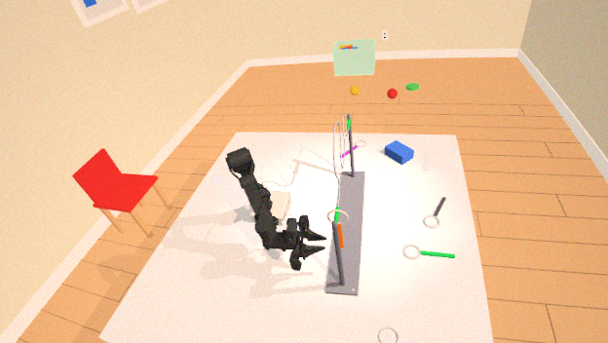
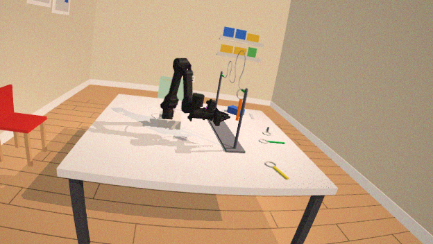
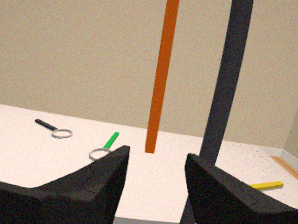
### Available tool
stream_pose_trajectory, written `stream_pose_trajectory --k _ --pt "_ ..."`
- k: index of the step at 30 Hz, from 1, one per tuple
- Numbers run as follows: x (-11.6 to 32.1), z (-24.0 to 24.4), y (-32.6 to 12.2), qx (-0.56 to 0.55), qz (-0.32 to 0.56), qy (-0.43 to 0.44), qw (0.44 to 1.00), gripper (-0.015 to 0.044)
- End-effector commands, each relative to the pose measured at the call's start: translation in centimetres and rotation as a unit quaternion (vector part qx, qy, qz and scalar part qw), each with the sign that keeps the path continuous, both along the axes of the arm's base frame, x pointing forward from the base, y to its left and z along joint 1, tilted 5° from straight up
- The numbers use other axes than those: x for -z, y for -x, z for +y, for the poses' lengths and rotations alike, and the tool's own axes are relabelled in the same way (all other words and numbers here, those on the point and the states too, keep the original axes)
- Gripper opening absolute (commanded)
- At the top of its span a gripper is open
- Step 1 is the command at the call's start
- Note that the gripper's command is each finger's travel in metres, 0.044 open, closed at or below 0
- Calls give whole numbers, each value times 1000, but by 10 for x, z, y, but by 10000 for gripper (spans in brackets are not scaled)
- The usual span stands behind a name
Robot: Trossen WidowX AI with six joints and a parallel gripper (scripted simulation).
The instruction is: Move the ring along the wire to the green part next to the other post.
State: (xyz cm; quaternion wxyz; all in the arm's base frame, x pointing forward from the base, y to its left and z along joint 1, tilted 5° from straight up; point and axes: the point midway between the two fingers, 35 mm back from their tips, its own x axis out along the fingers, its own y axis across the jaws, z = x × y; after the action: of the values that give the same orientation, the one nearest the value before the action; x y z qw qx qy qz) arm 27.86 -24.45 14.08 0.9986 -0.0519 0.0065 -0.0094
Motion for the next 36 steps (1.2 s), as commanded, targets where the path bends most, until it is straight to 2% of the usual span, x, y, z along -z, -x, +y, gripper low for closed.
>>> stream_pose_trajectory --k 1,36 --pt "-4 0 -4 2 -1 -1 1000 160" --pt "-5 -2 -59 2 -4 -1 1000 160"
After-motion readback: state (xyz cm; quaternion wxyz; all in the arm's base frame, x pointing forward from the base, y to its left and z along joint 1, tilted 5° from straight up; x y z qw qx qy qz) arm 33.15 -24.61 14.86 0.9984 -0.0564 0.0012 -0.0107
